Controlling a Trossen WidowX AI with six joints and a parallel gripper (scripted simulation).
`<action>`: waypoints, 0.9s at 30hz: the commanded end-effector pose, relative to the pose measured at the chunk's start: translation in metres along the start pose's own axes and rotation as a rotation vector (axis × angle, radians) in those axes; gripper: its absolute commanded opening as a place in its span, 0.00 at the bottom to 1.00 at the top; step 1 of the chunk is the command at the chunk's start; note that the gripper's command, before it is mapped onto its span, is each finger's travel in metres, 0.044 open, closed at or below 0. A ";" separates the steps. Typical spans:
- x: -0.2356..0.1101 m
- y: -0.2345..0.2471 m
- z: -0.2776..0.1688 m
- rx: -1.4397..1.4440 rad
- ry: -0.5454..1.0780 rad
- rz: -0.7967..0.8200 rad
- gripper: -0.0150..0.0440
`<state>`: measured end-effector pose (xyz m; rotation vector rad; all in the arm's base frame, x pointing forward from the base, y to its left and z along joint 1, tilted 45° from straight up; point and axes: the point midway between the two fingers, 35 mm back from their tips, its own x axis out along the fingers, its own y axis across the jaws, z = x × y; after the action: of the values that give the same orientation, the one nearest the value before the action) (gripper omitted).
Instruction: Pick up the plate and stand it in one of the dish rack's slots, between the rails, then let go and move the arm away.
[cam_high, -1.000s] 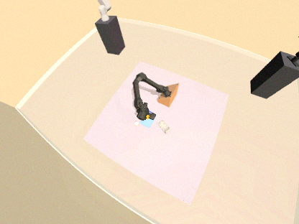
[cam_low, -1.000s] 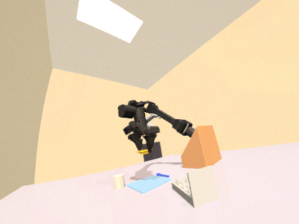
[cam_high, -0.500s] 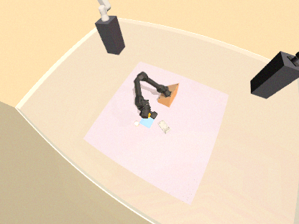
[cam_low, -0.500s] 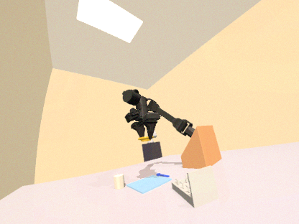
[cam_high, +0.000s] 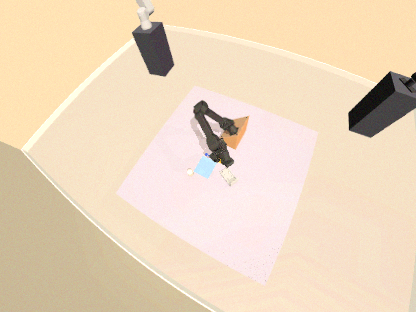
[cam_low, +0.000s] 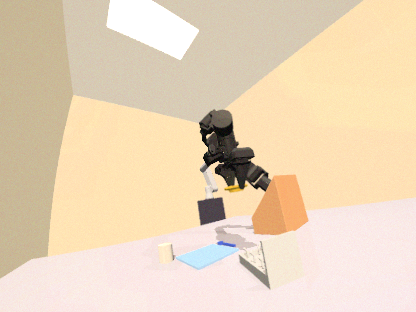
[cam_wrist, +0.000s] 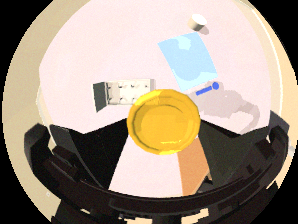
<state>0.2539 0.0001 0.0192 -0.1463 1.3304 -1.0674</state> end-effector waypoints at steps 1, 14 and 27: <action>0.001 0.001 -0.002 0.016 0.004 0.003 0.25; 0.032 0.003 -0.011 -0.210 0.182 0.107 0.25; 0.059 0.008 -0.021 -0.447 0.303 0.288 0.25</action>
<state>0.2354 -0.0258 -0.0290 -0.1253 1.7605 -0.6204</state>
